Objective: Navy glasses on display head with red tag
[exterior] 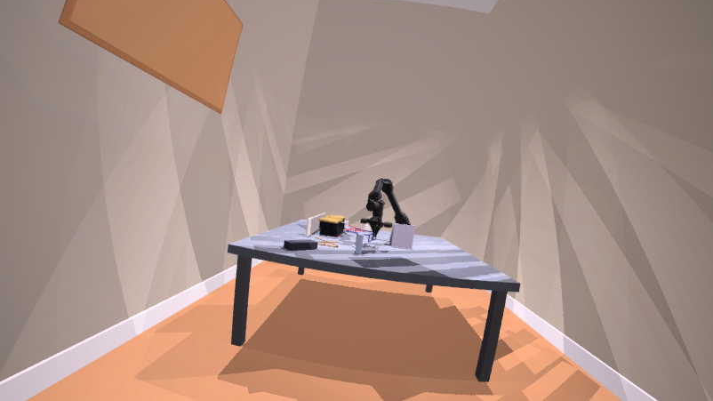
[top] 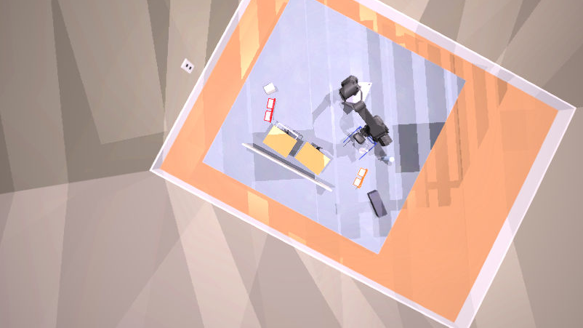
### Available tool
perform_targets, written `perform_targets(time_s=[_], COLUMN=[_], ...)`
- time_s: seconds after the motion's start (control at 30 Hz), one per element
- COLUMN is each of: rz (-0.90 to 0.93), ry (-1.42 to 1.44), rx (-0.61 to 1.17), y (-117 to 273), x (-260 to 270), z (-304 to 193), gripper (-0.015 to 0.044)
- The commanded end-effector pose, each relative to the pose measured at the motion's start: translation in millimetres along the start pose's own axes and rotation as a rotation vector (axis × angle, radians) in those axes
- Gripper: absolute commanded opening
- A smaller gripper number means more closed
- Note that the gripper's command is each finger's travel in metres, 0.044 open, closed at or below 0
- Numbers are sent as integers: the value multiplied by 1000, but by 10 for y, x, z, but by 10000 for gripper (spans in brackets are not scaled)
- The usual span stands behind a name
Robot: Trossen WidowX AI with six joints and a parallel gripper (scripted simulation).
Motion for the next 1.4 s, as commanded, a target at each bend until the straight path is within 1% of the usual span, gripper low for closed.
perform_targets(time_s=[0.0, 0.97, 1.1, 1.37], rz=[2, 2, 2, 3], ry=[-5, -5, -5, -5], rx=[-3, -4, -5, -6], y=[7, 17, 131, 537], x=[5, 3, -3, -1], z=[-12, 61, 81, 114], gripper=[0, 0, 0, 0])
Point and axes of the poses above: the point midway between the two fingers, 35 mm back from their tips, its own y axis back along the fingers, its own x axis across the jaws, z = x × y, the point moved 1 cm from there along y, back along the fingers, and after that the axes turned 2 degrees about y, right-handed, at the moved point
